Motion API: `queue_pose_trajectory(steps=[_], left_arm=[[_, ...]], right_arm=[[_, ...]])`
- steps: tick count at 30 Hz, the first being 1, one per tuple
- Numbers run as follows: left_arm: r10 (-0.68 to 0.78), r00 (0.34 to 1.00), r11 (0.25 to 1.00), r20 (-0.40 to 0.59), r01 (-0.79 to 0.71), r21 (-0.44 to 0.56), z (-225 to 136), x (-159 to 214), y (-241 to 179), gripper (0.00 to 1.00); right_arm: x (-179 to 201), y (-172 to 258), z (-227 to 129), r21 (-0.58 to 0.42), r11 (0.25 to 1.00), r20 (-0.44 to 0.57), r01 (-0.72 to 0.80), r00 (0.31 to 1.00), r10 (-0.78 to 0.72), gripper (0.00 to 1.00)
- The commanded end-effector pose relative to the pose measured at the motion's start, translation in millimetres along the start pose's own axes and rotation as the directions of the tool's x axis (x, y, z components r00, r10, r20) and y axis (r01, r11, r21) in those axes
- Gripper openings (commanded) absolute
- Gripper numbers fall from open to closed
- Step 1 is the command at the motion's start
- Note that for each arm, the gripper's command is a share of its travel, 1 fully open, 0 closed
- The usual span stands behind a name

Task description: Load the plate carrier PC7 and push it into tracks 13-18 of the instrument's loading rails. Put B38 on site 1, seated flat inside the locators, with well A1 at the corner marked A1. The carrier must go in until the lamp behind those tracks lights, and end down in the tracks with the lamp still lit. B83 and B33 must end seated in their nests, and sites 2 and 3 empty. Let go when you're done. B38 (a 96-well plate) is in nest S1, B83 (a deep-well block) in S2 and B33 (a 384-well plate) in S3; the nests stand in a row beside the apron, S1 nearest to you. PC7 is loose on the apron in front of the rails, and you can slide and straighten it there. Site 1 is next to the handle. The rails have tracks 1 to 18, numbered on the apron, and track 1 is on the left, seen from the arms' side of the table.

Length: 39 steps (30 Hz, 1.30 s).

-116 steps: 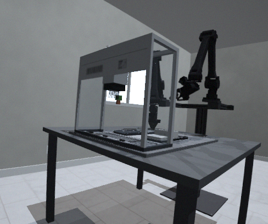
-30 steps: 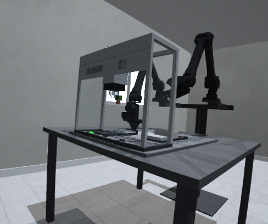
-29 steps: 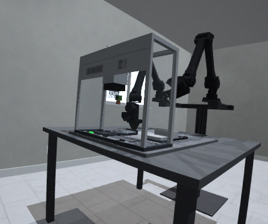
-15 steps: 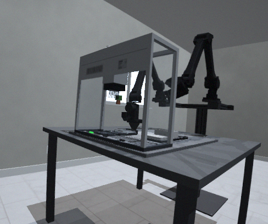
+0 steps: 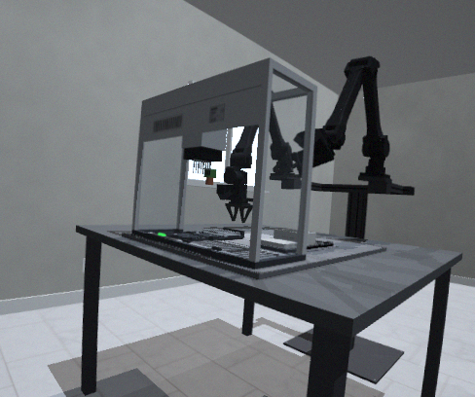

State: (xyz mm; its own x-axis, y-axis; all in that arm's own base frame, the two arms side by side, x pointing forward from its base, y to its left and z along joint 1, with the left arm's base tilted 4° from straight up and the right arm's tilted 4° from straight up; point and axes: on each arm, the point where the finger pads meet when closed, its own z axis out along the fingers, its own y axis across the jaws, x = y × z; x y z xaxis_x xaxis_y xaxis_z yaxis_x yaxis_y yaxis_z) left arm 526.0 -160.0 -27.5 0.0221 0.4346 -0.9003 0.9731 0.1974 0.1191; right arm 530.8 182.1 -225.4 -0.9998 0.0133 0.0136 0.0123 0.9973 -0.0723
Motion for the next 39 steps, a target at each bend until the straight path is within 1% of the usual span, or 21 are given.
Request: queue_pose_trajectory(steps=[1, 3, 5, 12, 17, 19, 20, 23, 29, 34, 36, 38, 39], left_arm=[[0.054, 0.998, 0.998, 0.02, -0.054, 0.017, 1, -20, 0, 1.0], [0.046, 0.999, 0.999, 0.02, -0.047, 0.026, 2, -16, -4, 1.0], [0.051, 0.998, 0.998, 0.024, -0.052, 0.035, 1, -18, -8, 1.0], [0.089, 0.996, 0.995, 0.029, -0.09, 0.041, -6, -32, -9, 1.0], [0.108, 0.994, 0.993, 0.016, -0.108, 0.039, -8, -38, -8, 1.0], [0.108, 0.994, 0.993, 0.016, -0.108, 0.039, -8, -38, -8, 1.0], [0.105, 0.994, 0.994, 0.013, -0.106, 0.041, -8, -36, -10, 1.0], [0.111, 0.994, 0.993, 0.005, -0.111, 0.043, -9, -38, -12, 1.0], [0.131, 0.991, 0.991, -0.009, -0.13, 0.041, -14, -47, -13, 1.0], [0.149, 0.989, 0.988, -0.02, -0.148, 0.039, -18, -53, -12, 1.0], [0.149, 0.989, 0.988, -0.02, -0.148, 0.039, -18, -53, -12, 1.0], [0.145, 0.989, 0.989, -0.024, -0.144, 0.041, -17, -49, -10, 1.0], [0.139, 0.99, 0.99, -0.025, -0.138, 0.044, -16, -46, -11, 1.0]], right_arm=[[-7, 15, -58, -0.012, 1.0, 0.047, 0.008, 0.999, -0.007, 0.65], [-7, 15, -60, -0.014, 1.0, 0.058, 0.009, 0.998, -0.008, 0.65], [-10, 16, -64, -0.022, 1.0, 0.098, 0.01, 0.995, -0.008, 0.65], [-18, 18, -61, -0.029, 0.999, 0.299, 0.036, 0.954, -0.026, 0.65], [-16, 16, -44, -0.019, 0.999, 0.407, 0.042, 0.913, -0.031, 0.65], [-16, 16, -44, -0.019, 0.999, 0.407, 0.042, 0.913, -0.031, 0.65], [-13, 15, -36, -0.014, 0.999, 0.422, 0.044, 0.906, -0.034, 0.65], [-12, 13, -27, -0.007, 0.999, 0.483, 0.046, 0.875, -0.037, 0.65], [-14, 11, -23, -0.002, 0.999, 0.588, 0.043, 0.808, -0.033, 0.65], [-14, 10, -20, -0.001, 0.999, 0.617, 0.036, 0.786, -0.028, 0.65], [-14, 10, -20, -0.001, 0.999, 0.617, 0.036, 0.786, -0.028, 0.65], [-30, 16, -39, -0.025, 0.999, 0.647, 0.024, 0.763, -0.002, 0.65], [-30, 16, -39, -0.025, 0.999, 0.647, 0.024, 0.763, -0.002, 0.65]])
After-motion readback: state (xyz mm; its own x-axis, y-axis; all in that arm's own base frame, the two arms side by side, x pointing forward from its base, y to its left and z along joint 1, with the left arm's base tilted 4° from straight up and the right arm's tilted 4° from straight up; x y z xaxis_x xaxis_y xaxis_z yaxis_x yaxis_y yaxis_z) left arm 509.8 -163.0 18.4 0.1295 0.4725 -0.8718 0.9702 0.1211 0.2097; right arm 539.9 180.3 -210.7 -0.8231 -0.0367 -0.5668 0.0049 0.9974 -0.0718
